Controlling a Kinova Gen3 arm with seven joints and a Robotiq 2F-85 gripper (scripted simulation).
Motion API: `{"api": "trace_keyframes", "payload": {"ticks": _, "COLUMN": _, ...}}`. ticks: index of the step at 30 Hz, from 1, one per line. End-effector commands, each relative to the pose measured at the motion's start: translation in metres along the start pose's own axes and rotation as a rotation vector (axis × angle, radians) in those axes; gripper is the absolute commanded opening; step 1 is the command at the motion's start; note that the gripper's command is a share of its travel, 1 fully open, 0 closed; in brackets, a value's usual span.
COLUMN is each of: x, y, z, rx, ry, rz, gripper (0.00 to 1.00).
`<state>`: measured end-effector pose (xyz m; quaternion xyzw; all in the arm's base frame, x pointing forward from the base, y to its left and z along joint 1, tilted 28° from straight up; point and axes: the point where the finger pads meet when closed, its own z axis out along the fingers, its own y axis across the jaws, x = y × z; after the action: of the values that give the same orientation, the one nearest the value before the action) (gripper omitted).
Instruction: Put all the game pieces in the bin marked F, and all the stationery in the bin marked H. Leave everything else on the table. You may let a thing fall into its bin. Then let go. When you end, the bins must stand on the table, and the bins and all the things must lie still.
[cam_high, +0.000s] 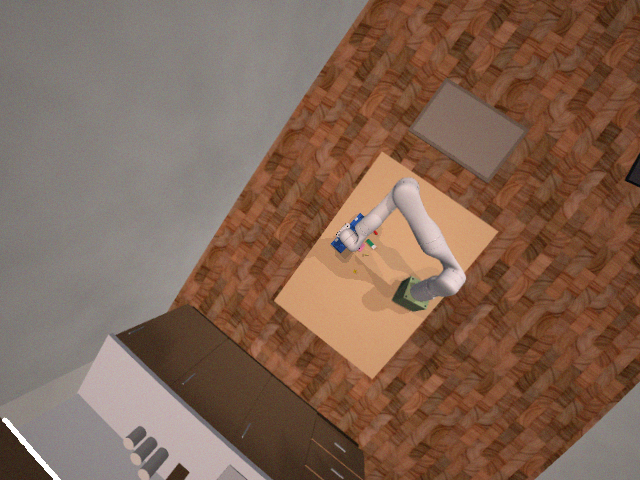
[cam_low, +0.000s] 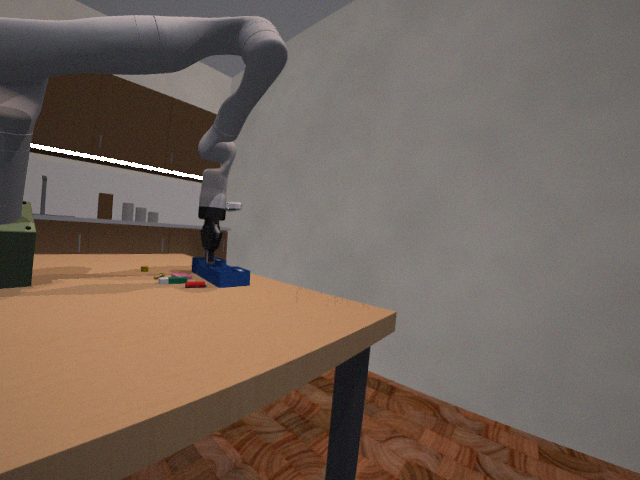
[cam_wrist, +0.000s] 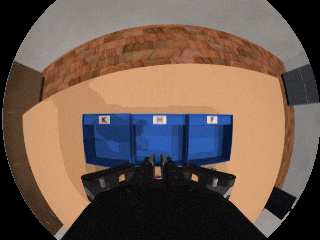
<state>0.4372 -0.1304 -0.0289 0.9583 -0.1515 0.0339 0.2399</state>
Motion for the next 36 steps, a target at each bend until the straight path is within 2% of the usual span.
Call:
{"api": "trace_keyframes", "payload": {"ticks": 1, "x": -0.001, "y": -0.002, "z": -0.014, "rx": 0.002, "ry": 0.001, "rz": -0.009, "gripper": 0.09}}
{"api": "trace_keyframes", "payload": {"ticks": 7, "x": 0.000, "y": -0.002, "z": -0.036, "rx": 0.002, "ry": 0.002, "rz": -0.007, "gripper": 0.09}}
{"api": "trace_keyframes", "payload": {"ticks": 13, "x": 0.000, "y": -0.002, "z": -0.035, "rx": 0.006, "ry": 0.002, "rz": 0.004, "gripper": 0.09}}
{"api": "trace_keyframes", "payload": {"ticks": 24, "x": -0.001, "y": -0.058, "z": -0.035, "rx": 0.003, "ry": -0.002, "rz": 0.010, "gripper": 0.09}}
{"api": "trace_keyframes", "payload": {"ticks": 26, "x": -0.001, "y": -0.058, "z": -0.035, "rx": 0.003, "ry": -0.002, "rz": 0.010, "gripper": 0.09}}
{"api": "trace_keyframes", "payload": {"ticks": 32, "x": -0.002, "y": -0.086, "z": -0.035, "rx": 0.003, "ry": -0.002, "rz": 0.010, "gripper": 0.09}}
{"api": "trace_keyframes", "payload": {"ticks": 36, "x": -0.001, "y": -0.087, "z": -0.035, "rx": 0.005, "ry": 0.000, "rz": 0.000, "gripper": 0.09}}
